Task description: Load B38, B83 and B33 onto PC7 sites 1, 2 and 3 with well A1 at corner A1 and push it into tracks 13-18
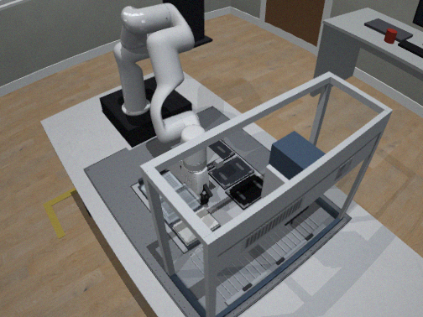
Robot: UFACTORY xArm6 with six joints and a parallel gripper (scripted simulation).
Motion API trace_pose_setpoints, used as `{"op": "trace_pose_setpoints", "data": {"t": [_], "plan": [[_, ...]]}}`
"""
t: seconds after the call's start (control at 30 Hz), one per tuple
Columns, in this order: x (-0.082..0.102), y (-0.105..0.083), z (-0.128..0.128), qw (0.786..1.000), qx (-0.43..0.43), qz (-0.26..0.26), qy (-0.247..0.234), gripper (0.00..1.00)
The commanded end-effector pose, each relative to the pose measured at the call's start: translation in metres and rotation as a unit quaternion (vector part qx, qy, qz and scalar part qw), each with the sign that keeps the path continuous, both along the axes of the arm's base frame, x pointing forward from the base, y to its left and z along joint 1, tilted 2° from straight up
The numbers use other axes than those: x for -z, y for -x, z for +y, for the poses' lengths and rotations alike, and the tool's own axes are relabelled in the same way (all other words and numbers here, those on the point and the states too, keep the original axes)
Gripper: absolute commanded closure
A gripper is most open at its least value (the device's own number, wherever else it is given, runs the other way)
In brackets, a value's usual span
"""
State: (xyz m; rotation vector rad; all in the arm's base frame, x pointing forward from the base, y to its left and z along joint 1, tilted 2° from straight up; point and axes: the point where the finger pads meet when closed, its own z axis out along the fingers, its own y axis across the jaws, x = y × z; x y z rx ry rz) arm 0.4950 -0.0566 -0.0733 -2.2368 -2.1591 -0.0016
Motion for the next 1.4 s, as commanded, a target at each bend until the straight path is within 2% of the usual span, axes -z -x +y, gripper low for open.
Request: {"op": "trace_pose_setpoints", "data": {"t": [0.0, 1.37], "plan": [[-0.002, -0.002, -0.002, 1.000, 0.000, -0.003, 0.000, 0.00], [-0.001, -0.001, -0.020, 1.000, 0.000, -0.003, 0.000, 0.00]]}}
